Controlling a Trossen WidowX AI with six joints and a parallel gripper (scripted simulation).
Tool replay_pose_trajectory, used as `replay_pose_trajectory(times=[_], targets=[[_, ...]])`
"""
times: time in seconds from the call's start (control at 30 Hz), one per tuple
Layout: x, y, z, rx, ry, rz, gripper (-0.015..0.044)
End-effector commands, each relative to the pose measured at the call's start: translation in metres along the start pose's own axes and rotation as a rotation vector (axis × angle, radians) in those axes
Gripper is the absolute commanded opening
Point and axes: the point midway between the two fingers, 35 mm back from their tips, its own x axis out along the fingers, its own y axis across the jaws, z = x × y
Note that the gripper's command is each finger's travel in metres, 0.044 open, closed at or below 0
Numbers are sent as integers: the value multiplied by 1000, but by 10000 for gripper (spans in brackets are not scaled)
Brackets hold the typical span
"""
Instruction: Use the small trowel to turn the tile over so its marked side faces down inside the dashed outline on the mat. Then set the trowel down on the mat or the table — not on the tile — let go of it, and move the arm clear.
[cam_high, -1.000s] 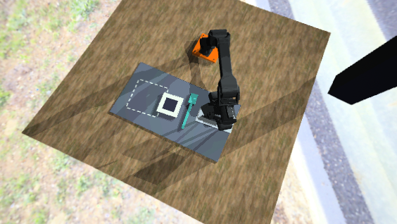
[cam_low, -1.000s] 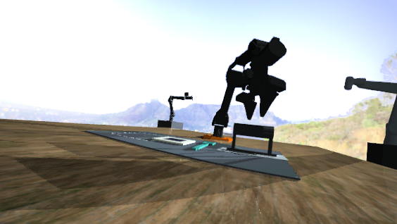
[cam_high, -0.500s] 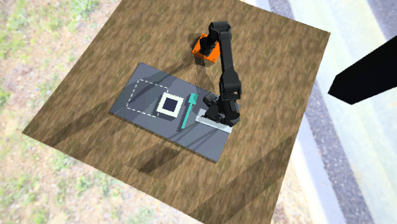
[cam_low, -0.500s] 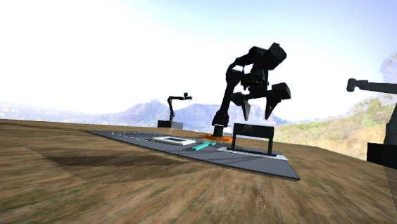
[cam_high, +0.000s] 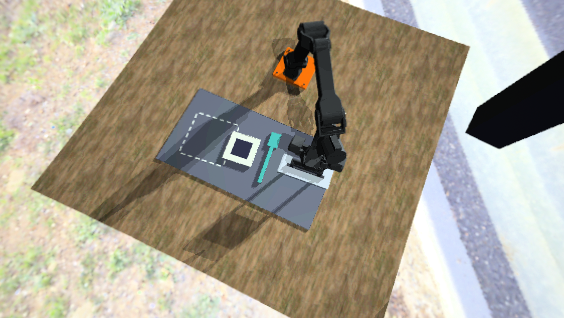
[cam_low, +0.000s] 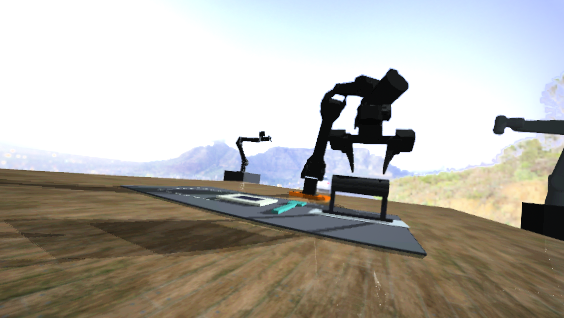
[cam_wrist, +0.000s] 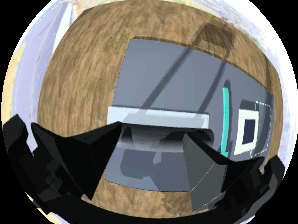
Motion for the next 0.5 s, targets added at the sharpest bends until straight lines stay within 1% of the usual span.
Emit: replay_pose_trajectory(times=[0.0,0.47], targets=[[-2,0,-1,-123,-43,3,300],[1,-2,-15,-576,-156,-18,300]])
